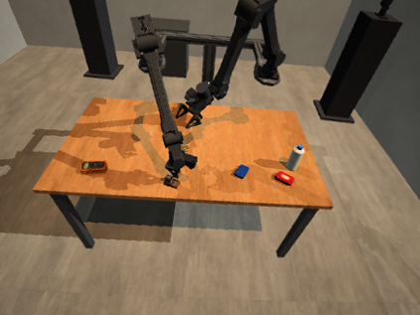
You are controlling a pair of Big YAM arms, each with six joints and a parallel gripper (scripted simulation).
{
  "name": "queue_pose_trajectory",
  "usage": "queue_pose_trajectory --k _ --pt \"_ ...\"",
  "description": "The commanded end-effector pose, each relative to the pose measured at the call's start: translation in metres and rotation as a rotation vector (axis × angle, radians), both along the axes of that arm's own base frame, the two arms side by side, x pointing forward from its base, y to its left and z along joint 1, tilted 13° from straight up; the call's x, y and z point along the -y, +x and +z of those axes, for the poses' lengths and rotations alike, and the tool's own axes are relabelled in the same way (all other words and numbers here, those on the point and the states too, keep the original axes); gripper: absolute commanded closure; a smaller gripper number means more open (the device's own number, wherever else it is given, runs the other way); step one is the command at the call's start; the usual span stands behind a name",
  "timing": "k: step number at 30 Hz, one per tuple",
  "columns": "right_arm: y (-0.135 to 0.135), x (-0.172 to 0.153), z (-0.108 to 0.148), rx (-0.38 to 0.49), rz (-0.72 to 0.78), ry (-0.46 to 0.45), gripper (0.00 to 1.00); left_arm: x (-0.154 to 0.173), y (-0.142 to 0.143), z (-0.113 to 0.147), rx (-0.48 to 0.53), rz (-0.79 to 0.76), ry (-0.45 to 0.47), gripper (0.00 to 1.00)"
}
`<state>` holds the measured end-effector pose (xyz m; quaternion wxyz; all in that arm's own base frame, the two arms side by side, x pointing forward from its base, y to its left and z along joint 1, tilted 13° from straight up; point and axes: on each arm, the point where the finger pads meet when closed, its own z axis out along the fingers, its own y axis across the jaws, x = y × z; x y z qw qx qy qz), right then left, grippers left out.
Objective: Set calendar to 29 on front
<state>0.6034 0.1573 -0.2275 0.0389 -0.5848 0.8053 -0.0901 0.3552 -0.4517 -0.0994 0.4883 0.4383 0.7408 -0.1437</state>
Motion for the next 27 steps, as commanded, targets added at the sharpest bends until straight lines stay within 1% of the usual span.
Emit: queue_pose_trajectory --k 1,6,11,12,14,15,22,23,25,26,27 --pt "0.019 0.004 -0.008 0.029 -0.02 0.008 0.74 0.005 0.003 0.006 0.01 -0.003 -0.013 0.0" --pt "0.02 -0.001 -0.019 0.028 -0.011 0.009 0.74 0.005 0.003 0.006 0.01 -0.003 -0.013 0.0" --pt "0.021 0.003 -0.026 0.025 -0.017 0.008 0.74 0.005 0.003 0.006 0.01 -0.003 -0.013 0.0" --pt "0.025 0.002 -0.019 0.036 -0.016 0.011 0.74 0.005 0.003 0.006 0.01 -0.003 -0.013 0.0" --pt "0.025 0.002 -0.019 0.036 -0.016 0.011 0.74 0.005 0.003 0.006 0.01 -0.003 -0.013 0.0" --pt "0.028 -0.001 -0.013 0.045 -0.014 0.014 0.74 0.005 0.003 0.006 0.01 -0.003 -0.013 0.0" --pt "0.028 -0.001 -0.013 0.045 -0.014 0.014 0.74 0.005 0.003 0.006 0.01 -0.003 -0.013 0.0" --pt "0.03 -0.001 -0.01 0.038 -0.036 0.014 0.74 0.005 0.003 0.006 0.01 -0.003 -0.013 0.0" --pt "0.03 0.001 -0.021 0.021 -0.065 0.008 0.74 0.005 0.003 0.006 0.01 -0.003 -0.013 0.0" --pt "0.032 0.0 -0.02 0.022 -0.072 0.009 0.74 0.005 0.003 0.006 0.01 -0.003 -0.013 0.0" --pt "0.036 -0.001 -0.012 0.034 -0.072 0.014 0.74 0.005 0.003 0.006 0.01 -0.003 -0.013 0.0"
